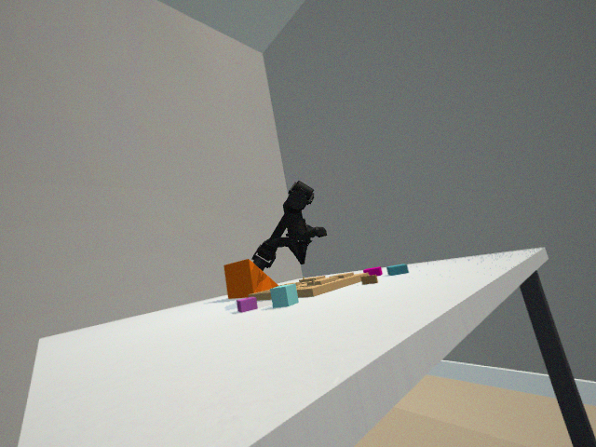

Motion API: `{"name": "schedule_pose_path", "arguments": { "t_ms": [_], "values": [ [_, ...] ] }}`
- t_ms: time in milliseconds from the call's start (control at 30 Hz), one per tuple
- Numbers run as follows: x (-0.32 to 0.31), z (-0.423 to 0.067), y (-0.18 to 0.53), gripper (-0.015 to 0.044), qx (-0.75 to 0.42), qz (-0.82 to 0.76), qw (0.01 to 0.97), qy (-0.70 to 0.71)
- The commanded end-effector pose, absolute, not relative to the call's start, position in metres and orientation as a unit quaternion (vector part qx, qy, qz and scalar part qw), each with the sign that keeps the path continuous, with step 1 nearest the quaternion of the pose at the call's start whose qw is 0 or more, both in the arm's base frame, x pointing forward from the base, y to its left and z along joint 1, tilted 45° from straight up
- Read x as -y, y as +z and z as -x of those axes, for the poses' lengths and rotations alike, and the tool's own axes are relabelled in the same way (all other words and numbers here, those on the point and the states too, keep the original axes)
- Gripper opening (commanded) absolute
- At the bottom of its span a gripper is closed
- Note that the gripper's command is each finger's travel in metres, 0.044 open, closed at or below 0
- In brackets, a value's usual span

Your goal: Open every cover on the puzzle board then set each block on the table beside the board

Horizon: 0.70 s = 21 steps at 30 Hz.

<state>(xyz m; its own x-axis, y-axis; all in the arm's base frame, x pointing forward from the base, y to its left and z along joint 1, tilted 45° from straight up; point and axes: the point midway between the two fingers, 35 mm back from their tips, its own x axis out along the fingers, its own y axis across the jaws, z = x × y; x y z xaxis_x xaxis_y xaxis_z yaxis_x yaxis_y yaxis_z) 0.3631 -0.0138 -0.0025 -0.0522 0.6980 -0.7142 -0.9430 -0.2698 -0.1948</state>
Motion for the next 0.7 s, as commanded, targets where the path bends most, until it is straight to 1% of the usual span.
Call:
{"name": "schedule_pose_path", "arguments": {
  "t_ms": [0,333,667],
  "values": [
    [0.023,-0.363,-0.020,0.0000,-0.095,0.421,0.537,0.725],
    [0.021,-0.363,-0.022,0.0000,-0.095,0.421,0.537,0.725],
    [-0.007,-0.360,-0.052,0.0000,-0.095,0.420,0.538,0.725]
  ]
}}
